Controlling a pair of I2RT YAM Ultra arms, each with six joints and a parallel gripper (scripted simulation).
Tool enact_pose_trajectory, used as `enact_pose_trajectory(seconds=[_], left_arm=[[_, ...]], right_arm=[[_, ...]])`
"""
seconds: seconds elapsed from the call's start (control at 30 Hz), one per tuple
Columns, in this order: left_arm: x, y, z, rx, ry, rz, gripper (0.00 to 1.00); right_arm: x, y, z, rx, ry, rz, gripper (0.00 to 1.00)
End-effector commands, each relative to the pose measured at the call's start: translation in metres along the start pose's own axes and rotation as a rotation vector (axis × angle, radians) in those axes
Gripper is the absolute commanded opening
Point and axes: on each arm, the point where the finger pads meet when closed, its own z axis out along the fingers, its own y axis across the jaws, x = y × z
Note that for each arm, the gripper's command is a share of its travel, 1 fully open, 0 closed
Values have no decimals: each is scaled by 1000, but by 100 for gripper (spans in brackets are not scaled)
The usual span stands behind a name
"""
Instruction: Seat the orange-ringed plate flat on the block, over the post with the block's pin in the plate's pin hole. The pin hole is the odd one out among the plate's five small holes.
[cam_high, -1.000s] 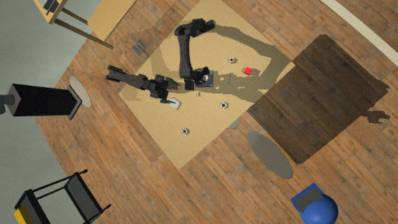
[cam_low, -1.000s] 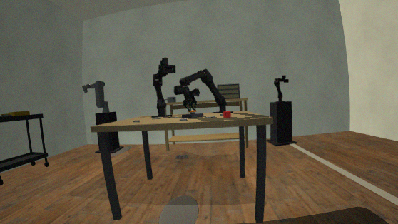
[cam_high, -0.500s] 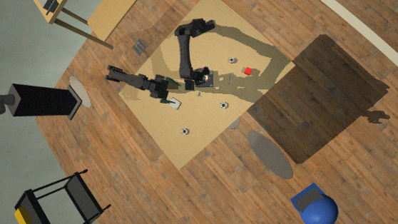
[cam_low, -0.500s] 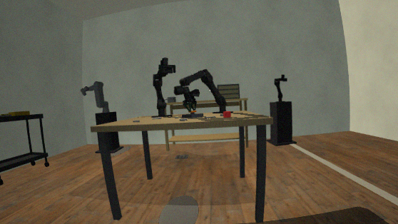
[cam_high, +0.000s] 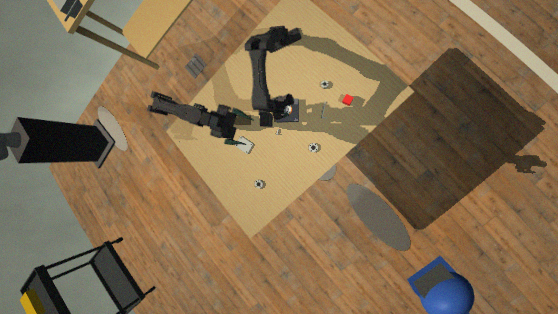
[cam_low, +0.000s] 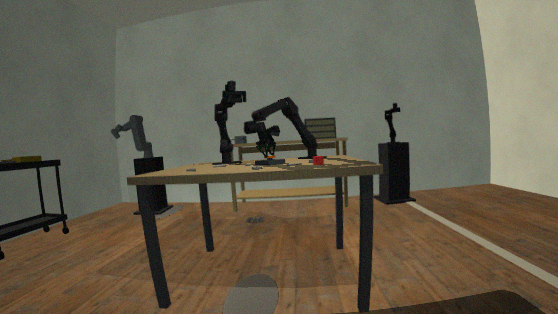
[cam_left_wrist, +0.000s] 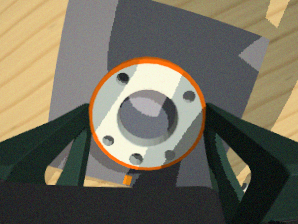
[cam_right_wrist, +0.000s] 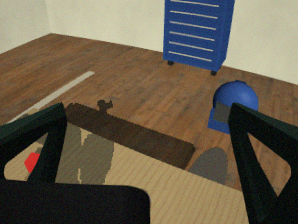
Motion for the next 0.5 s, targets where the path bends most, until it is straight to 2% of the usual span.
enact_pose_trajectory(seconds=[0.0,0.07,0.1,0.17,0.23,0.33,0.37,0.47], left_arm=[[0,3,3,-1,-11,3,0],[-2,-3,-7,13,-6,-3,0],[3,1,14,-10,-14,4,0],[4,-1,15,-3,-12,3,0],[1,1,4,7,-9,0,0],[2,-3,7,25,-2,-7,0],[-1,1,-1,25,-2,-4,0],[1,6,10,-11,-16,8,0]], right_arm=[[8,2,1,-1,17,1,100],[8,2,1,-1,17,1,100],[8,2,1,-1,17,1,100],[8,2,1,-1,17,1,100],[8,2,1,-1,17,1,100],[8,2,1,-1,17,1,100],[8,2,1,-1,17,1,100],[8,2,1,-1,17,1,100]])
